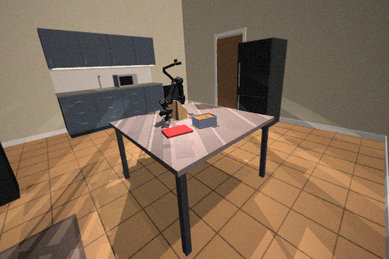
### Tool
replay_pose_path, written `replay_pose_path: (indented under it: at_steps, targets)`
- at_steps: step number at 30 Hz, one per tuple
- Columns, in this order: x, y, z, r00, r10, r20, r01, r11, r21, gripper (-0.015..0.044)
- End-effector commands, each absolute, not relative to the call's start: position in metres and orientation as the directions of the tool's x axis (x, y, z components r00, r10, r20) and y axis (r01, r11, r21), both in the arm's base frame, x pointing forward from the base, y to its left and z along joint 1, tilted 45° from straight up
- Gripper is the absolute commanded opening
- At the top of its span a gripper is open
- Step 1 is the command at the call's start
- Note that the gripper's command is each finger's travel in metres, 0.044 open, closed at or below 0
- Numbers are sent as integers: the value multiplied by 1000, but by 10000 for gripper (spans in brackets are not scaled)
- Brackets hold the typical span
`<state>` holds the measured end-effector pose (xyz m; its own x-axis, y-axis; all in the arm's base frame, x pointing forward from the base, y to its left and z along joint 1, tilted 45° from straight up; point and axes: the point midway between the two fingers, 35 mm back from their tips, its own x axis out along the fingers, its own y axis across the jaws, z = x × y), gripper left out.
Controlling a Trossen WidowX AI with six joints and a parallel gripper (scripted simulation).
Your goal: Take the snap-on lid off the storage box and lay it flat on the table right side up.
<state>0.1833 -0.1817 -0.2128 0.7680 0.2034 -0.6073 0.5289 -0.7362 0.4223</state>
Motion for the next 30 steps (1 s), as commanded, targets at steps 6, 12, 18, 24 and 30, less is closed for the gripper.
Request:
replay_pose_path:
  at_steps: [6, 12, 18, 24, 30]
  targets:
    - [178, -193, -200, 772, 199, -603, 527, -730, 435, 440]
    - [173, -199, -191, 772, 198, -604, 528, -730, 435, 440]
    - [168, -206, -183, 772, 198, -604, 528, -730, 435, 440]
    - [163, -212, -174, 771, 198, -605, 528, -729, 435, 440]
    - [157, -219, -165, 771, 198, -605, 528, -729, 434, 440]
